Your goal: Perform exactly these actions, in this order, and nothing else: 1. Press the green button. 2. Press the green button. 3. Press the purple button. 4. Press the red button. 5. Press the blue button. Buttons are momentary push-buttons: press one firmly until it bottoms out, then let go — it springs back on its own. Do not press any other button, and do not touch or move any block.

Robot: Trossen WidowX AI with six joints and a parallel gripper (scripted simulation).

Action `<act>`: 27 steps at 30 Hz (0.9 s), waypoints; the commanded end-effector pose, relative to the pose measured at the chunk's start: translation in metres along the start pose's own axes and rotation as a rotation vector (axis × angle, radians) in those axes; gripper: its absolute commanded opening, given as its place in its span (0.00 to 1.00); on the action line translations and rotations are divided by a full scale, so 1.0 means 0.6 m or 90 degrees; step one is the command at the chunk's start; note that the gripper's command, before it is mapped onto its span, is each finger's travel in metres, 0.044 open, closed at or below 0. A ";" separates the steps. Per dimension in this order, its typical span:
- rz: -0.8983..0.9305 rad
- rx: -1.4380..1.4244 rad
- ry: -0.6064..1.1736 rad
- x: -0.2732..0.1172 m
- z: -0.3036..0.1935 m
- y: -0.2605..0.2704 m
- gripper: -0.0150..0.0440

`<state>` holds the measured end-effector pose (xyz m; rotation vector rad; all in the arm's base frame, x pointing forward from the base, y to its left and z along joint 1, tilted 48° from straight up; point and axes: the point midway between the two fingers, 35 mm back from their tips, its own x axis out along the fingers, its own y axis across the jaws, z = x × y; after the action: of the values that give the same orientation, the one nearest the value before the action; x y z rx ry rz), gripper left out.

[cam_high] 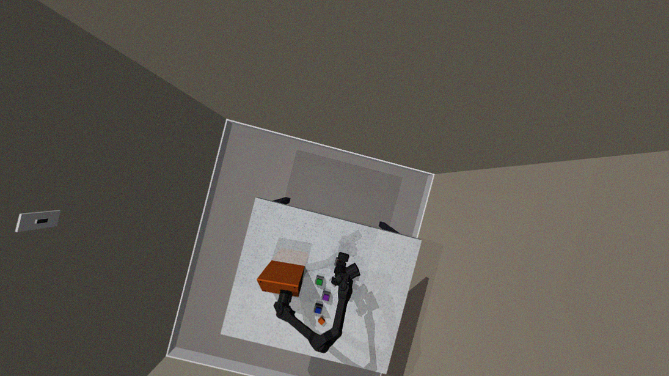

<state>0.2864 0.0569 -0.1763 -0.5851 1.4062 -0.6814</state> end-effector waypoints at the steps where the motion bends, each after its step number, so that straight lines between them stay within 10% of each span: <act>1: -0.004 -0.006 0.002 0.004 -0.004 -0.002 0.29; 27: -0.002 -0.006 0.003 -0.158 -0.004 0.001 0.29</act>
<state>0.2806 0.1233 -0.1180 -0.6041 1.4083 -0.6703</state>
